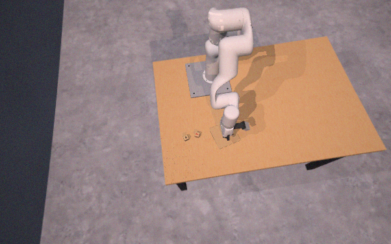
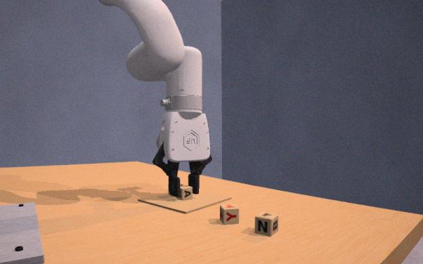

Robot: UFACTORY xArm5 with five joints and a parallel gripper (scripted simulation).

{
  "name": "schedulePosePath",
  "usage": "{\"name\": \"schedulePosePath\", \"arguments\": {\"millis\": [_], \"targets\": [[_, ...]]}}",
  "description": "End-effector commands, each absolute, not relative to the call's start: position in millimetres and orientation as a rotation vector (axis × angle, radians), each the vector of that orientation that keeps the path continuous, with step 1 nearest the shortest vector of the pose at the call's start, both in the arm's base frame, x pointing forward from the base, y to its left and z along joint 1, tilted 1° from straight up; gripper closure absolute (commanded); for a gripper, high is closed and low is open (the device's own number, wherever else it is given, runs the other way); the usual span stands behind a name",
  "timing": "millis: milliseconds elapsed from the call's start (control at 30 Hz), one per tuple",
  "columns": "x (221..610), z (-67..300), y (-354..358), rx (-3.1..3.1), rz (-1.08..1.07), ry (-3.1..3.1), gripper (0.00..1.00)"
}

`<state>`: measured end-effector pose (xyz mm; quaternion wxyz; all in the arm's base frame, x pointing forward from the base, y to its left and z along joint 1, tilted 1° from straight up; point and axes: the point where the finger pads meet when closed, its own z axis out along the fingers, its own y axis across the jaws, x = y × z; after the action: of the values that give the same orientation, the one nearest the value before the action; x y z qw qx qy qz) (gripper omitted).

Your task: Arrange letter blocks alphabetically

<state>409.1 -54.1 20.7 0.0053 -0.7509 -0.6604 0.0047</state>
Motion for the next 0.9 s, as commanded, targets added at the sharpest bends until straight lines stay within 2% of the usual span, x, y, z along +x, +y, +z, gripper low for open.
{"name": "schedulePosePath", "arguments": {"millis": [0,500,800,833,867], "targets": [[411,35,-54,-2.354,0.010,-2.070,0.58],[411,98,-55,-2.354,0.010,-2.070,0.58],[411,105,-55,-2.354,0.010,-2.070,0.58],[411,105,-55,-2.354,0.010,-2.070,0.00],[411,105,-55,-2.354,0.010,-2.070,0.00]]}}
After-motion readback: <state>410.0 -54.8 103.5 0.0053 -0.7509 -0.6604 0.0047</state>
